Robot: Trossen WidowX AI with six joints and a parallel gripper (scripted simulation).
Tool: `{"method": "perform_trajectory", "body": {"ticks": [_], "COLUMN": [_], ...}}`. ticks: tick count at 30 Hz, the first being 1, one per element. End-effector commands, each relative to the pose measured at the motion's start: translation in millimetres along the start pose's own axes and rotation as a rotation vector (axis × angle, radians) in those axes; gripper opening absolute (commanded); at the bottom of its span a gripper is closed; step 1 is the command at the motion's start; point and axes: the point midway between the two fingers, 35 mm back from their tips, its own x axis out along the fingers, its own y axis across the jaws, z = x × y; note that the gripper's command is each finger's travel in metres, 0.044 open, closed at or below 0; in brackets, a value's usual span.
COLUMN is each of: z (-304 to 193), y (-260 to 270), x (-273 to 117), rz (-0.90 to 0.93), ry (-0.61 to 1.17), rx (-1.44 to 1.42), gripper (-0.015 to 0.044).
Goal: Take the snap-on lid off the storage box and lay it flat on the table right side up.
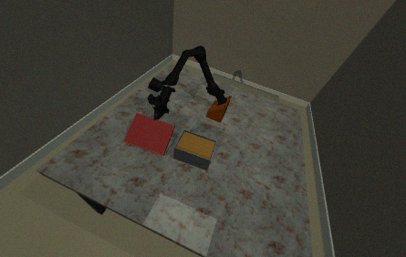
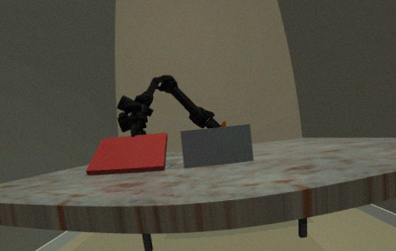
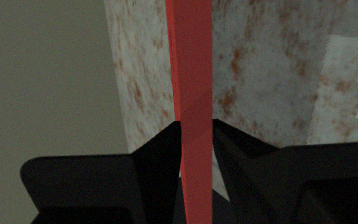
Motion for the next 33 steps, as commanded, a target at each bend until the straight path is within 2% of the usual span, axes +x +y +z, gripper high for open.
{"method": "perform_trajectory", "body": {"ticks": [1, 33], "z": [-3, -4], "y": [-11, -31], "x": [7, 23], "rz": [-0.025, -0.025], "ry": [0.01, 0.009], "rx": [0.001, 0.0], "gripper": [0.0, 0.0]}}
